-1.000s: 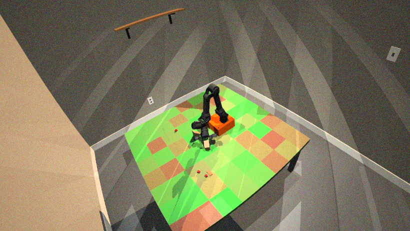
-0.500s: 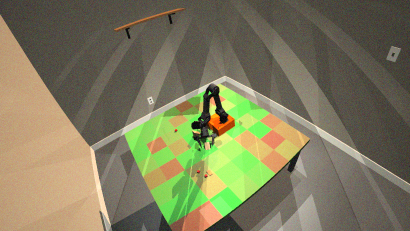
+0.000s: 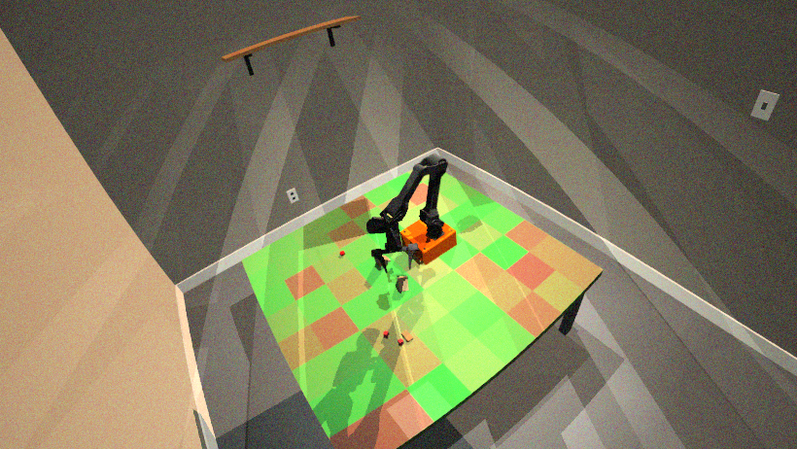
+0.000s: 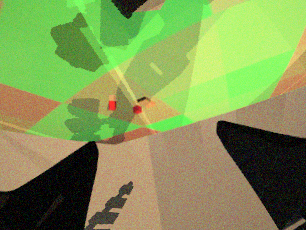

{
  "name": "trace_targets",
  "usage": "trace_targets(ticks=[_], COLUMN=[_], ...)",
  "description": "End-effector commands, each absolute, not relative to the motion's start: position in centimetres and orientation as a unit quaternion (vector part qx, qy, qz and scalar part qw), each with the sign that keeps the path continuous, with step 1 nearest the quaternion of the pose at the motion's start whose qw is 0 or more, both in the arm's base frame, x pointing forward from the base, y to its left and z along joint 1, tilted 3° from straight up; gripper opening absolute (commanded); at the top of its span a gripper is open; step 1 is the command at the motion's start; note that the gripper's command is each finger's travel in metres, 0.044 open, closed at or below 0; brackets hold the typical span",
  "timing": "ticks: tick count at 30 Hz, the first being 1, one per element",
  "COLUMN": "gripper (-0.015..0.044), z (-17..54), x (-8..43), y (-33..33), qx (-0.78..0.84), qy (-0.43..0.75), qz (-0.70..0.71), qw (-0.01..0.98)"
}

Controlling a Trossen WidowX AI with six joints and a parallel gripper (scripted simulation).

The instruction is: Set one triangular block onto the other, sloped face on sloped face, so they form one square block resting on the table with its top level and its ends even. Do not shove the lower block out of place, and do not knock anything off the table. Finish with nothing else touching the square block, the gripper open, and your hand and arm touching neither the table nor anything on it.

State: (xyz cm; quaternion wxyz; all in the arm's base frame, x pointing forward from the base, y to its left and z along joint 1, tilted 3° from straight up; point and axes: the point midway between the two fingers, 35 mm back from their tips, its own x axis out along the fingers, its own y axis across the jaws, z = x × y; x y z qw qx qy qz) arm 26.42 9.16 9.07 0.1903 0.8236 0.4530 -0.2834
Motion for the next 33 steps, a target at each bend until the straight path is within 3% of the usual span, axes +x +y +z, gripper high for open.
trace_targets(ticks=[1, 14, 33], gripper=[0.044, 0.044, 0.044], z=[8.9, 3.3, -1.3], x=[26.4, 20.3, 24.0], y=[9.0, -0.8, 2.4], qx=[0.823, 0.814, 0.804], qy=[0.453, 0.448, 0.454], qz=[-0.285, -0.309, -0.305], qw=[0.191, 0.202, 0.234])
